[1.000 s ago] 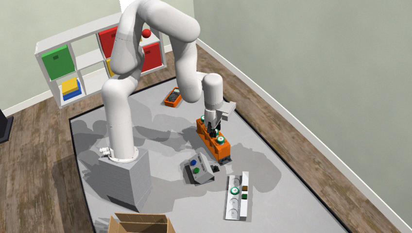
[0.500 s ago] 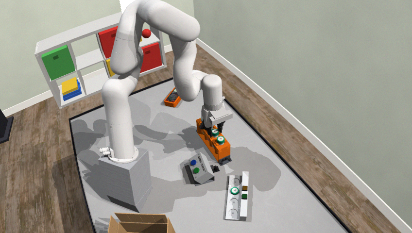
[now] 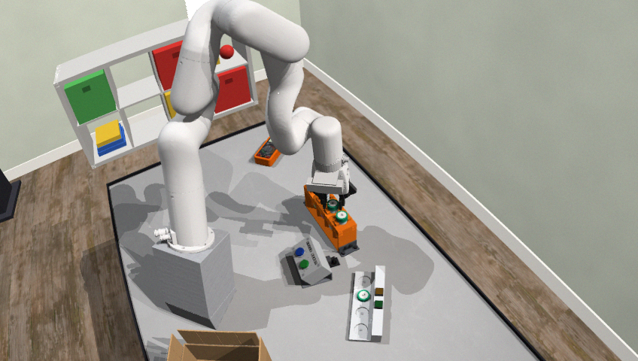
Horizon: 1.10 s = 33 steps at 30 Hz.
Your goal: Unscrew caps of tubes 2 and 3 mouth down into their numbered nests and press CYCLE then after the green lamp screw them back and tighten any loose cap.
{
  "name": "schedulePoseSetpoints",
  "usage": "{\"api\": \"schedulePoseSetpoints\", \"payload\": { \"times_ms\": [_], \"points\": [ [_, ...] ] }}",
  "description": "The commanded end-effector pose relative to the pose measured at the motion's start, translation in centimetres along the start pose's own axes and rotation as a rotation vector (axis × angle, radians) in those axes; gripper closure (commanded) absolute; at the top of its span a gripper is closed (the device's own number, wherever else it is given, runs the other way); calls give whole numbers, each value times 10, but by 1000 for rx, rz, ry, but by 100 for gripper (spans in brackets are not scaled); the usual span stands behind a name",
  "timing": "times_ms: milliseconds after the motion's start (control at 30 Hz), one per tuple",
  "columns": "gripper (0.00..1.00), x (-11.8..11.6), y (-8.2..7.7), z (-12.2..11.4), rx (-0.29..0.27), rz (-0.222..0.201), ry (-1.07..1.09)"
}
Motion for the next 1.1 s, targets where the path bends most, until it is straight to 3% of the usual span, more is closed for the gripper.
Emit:
{"api": "schedulePoseSetpoints", "payload": {
  "times_ms": [0, 167, 200, 667, 1067],
  "points": [
    [54, -4, -1, -4, 57, -24, 130],
    [54, -4, -1, -4, 57, -24, 130],
    [100, -4, -1, -4, 57, -24, 130],
    [100, -4, -1, -4, 57, -24, 130],
    [100, -4, -1, -5, 49, -40, -457]
  ]
}}
Point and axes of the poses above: the point where the finger pads meet when closed, its own y axis out along the fingers, its own x axis across the jaws, z = x × y, the point moved 7 cm from there along -y, back along the fingers, and after that the axes turned 5 degrees about -y, right-handed, at the moved point
